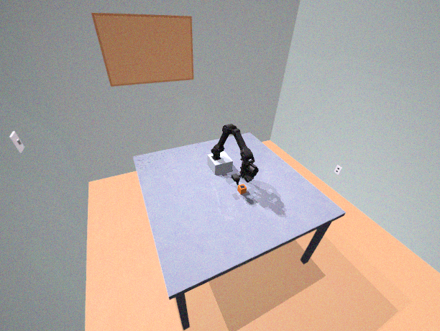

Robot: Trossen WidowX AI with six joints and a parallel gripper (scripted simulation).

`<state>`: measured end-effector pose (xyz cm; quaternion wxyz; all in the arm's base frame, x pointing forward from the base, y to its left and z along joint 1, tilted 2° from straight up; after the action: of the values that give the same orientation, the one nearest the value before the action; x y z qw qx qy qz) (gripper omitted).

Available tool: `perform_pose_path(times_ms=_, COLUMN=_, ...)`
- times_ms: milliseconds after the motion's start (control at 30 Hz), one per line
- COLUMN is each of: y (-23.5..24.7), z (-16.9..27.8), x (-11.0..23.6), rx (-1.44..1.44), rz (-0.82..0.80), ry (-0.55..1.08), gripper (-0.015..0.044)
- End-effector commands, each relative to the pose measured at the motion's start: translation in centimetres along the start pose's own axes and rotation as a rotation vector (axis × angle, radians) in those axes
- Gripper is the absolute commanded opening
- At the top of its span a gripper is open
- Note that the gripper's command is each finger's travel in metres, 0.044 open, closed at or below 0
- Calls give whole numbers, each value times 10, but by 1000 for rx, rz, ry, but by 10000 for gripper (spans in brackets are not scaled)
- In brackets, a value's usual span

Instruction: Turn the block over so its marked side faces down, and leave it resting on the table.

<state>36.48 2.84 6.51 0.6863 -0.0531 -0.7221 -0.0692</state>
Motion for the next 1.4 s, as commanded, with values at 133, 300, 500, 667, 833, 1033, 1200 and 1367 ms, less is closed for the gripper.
perform_pose_path(times_ms=133, y=0, z=2, x=-21, rx=-6, rz=-3, ry=2, gripper=440)
perform_pose_path(times_ms=300, y=0, z=1, x=-22, rx=-6, rz=-3, ry=2, gripper=440)
perform_pose_path(times_ms=500, y=1, z=1, x=-32, rx=-6, rz=-3, ry=2, gripper=440)
perform_pose_path(times_ms=667, y=1, z=1, x=-40, rx=-6, rz=-3, ry=2, gripper=440)
perform_pose_path(times_ms=833, y=1, z=1, x=-48, rx=-6, rz=-3, ry=2, gripper=440)
perform_pose_path(times_ms=1033, y=1, z=2, x=-57, rx=-6, rz=-3, ry=2, gripper=440)
perform_pose_path(times_ms=1200, y=1, z=2, x=-58, rx=-6, rz=-3, ry=2, gripper=361)
perform_pose_path(times_ms=1367, y=1, z=2, x=-58, rx=-6, rz=-3, ry=2, gripper=230)
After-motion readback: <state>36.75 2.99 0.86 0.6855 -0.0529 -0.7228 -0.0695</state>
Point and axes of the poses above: the point midway between the two fingers, 35 mm back from their tips, its own x axis back along the fingers, its own y axis across the jaws, z = x × y, the point moved 3 cm from there along x, back along the fingers, and after that the axes turned 6 degrees about -x, right-handed, at the moved point
